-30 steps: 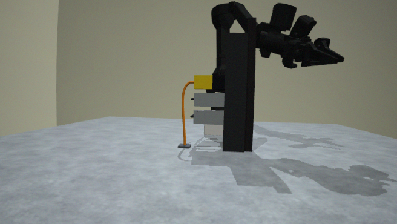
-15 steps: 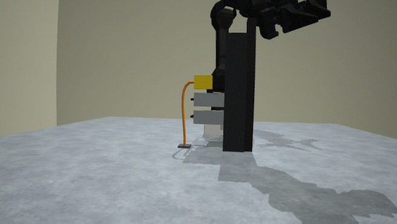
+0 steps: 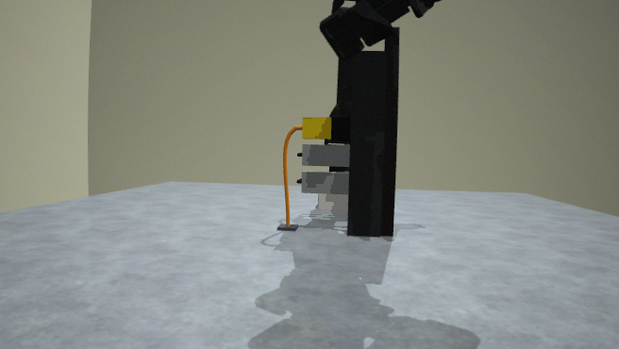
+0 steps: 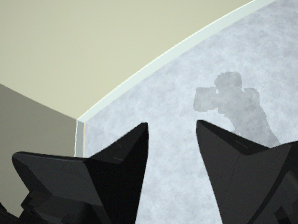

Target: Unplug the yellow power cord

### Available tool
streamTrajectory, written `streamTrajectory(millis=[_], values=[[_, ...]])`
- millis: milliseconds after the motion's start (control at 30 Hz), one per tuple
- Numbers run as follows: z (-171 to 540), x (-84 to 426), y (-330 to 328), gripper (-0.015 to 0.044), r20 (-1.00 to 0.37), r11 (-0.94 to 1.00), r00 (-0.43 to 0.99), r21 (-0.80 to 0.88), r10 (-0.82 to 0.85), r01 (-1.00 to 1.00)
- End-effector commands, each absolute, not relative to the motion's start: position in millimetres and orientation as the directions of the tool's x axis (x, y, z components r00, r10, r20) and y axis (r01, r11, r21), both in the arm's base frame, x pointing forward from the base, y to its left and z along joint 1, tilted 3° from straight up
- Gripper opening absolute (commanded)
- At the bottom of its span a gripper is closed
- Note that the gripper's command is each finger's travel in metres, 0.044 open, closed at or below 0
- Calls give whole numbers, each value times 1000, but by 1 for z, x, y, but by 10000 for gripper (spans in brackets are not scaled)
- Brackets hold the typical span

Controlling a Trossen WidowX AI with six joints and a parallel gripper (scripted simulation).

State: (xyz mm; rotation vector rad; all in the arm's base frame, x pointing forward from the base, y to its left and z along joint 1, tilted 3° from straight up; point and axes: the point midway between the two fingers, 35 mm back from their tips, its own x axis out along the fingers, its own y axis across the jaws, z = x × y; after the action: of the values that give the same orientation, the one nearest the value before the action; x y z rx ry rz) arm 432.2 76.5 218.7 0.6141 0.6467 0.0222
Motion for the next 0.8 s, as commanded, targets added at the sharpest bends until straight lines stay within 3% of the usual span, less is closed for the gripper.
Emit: streamTrajectory(millis=[0, 233, 433, 767], values=[[193, 424, 38, 160, -683, 757, 720, 532, 120, 379], [147, 368, -37, 160, -921, 442, 390, 350, 0, 826], [133, 296, -80, 160, -1000, 39, 18, 18, 4, 999], [134, 289, -83, 160, -1000, -8, -24, -24, 11, 1000]])
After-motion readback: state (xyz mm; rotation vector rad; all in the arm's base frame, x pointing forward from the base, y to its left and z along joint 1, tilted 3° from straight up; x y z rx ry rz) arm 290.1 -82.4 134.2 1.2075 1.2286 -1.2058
